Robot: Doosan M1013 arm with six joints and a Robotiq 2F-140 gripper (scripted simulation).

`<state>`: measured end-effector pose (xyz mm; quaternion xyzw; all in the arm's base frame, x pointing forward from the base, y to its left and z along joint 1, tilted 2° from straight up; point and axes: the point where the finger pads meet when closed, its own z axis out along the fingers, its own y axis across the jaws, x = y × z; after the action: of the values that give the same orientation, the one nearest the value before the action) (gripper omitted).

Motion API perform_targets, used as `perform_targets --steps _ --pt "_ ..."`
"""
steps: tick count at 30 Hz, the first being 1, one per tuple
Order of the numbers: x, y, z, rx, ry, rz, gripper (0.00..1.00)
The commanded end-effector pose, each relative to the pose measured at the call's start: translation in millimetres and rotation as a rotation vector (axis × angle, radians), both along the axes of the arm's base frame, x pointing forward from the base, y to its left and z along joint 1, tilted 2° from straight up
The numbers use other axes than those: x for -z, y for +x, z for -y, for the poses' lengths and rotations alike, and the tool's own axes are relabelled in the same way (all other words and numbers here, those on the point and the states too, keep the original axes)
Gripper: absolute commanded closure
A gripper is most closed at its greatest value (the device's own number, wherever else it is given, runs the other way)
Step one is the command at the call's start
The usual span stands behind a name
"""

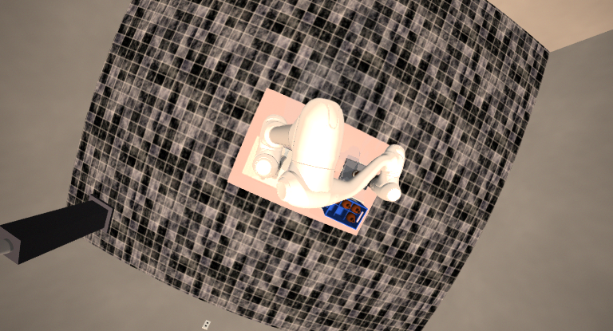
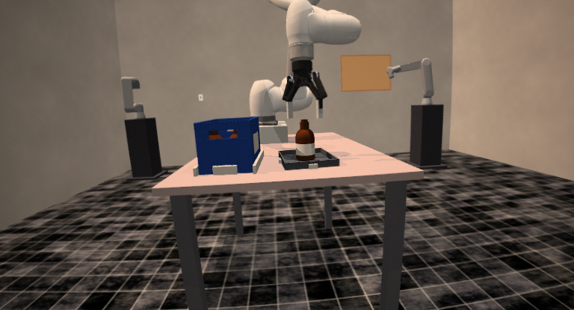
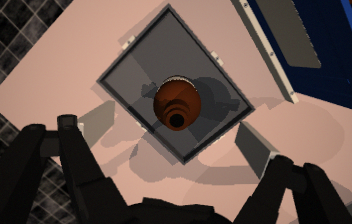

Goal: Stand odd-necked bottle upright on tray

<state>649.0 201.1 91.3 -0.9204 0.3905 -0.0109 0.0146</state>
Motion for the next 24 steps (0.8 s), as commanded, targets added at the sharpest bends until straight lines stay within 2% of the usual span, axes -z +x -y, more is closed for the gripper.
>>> perform_targets --steps 1,17,24 --pt "-1 0 0 0.000 0.000 0.000 0.00" --pt "-28 -1 1 0.000 0.000 0.000 0.00" --pt "-48 -2 1 0.000 0.000 0.000 0.00"
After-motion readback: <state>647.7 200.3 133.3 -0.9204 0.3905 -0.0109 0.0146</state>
